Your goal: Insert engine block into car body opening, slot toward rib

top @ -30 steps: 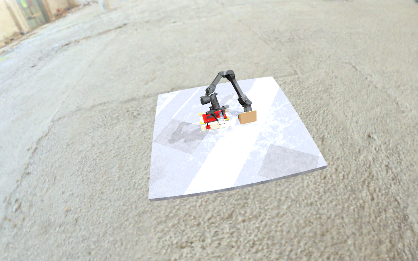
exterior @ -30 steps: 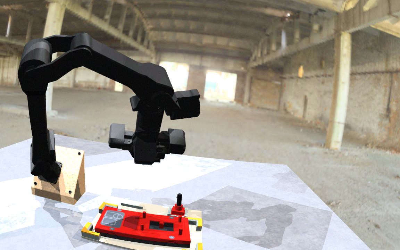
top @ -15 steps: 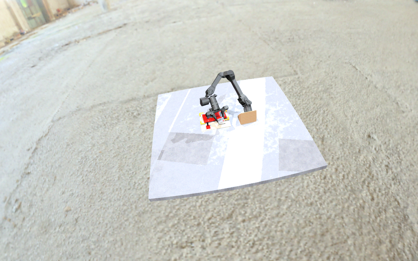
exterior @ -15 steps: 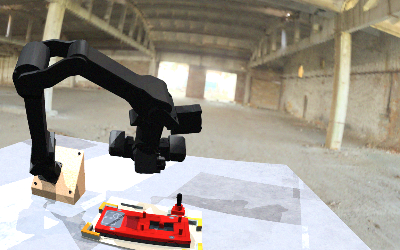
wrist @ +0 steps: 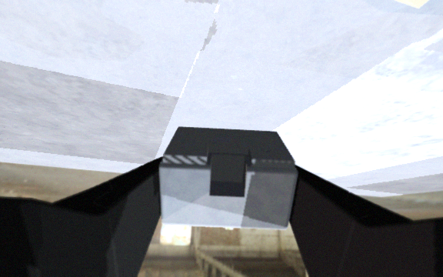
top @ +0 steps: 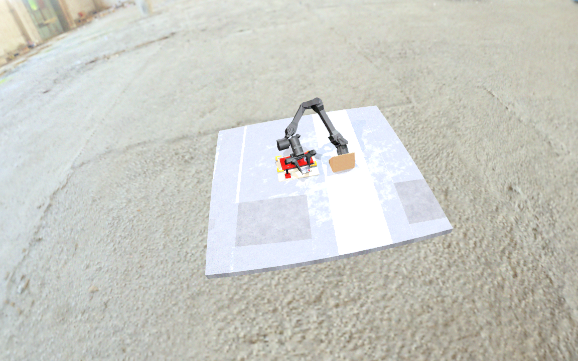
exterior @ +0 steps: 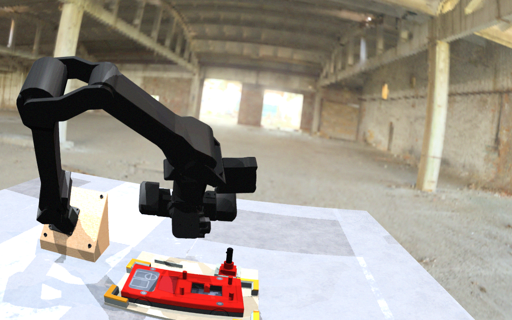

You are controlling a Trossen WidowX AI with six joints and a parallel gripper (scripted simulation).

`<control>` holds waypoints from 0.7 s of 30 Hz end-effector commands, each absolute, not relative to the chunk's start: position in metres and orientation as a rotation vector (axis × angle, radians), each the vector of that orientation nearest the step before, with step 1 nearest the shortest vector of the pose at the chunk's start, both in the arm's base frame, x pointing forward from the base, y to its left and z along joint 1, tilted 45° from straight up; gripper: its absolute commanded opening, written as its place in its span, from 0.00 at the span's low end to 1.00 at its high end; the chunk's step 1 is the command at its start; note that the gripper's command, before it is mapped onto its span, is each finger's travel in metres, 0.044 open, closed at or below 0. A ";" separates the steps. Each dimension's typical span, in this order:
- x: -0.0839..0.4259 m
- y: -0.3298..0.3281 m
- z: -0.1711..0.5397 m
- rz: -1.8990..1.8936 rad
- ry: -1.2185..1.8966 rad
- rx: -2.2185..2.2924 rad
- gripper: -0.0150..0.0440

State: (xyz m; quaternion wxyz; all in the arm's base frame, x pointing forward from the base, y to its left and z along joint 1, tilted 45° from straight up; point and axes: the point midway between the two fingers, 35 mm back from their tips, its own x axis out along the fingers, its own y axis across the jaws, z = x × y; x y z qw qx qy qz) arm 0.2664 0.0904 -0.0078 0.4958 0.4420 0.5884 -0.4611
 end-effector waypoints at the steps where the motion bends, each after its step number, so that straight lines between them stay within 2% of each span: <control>1: 0.264 0.085 -0.015 -1.120 1.437 1.067 0.25; 21: 0.265 0.064 -0.036 -1.121 1.436 1.066 0.25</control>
